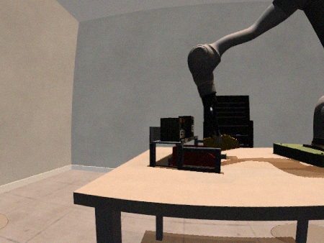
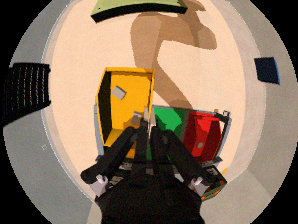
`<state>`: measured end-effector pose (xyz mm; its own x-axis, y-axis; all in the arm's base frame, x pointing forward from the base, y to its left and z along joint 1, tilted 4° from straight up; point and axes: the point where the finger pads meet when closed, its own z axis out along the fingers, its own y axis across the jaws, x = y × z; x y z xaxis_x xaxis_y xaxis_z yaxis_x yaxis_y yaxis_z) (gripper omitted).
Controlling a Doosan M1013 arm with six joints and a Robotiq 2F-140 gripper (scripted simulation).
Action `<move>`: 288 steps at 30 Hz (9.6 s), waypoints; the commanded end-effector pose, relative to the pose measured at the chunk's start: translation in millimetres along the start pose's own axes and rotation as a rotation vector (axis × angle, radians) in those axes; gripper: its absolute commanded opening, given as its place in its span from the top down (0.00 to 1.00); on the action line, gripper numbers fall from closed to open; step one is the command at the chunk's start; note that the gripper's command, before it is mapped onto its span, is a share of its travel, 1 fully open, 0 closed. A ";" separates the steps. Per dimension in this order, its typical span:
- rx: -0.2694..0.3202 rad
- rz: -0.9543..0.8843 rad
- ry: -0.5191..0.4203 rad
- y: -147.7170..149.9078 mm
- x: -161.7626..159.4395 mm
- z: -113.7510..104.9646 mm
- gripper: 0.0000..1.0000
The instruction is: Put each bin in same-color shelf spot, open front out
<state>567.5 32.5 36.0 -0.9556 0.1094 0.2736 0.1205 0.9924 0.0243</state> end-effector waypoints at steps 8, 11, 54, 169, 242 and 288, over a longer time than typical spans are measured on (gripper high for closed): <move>0.000 0.000 0.000 0.0 -0.3 1.4 0.90; 0.000 0.000 0.000 0.0 -0.5 2.2 0.90; 0.000 0.000 0.000 0.1 -3.0 13.6 0.90; 0.000 0.000 -0.051 0.1 -22.5 13.6 0.90; 0.000 0.000 -0.085 0.1 -39.2 12.3 0.90; 0.000 0.000 -0.110 0.1 -38.4 14.3 0.85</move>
<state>600.3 29.1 11.6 -0.9792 0.1150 0.1669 0.1207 0.9924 0.0242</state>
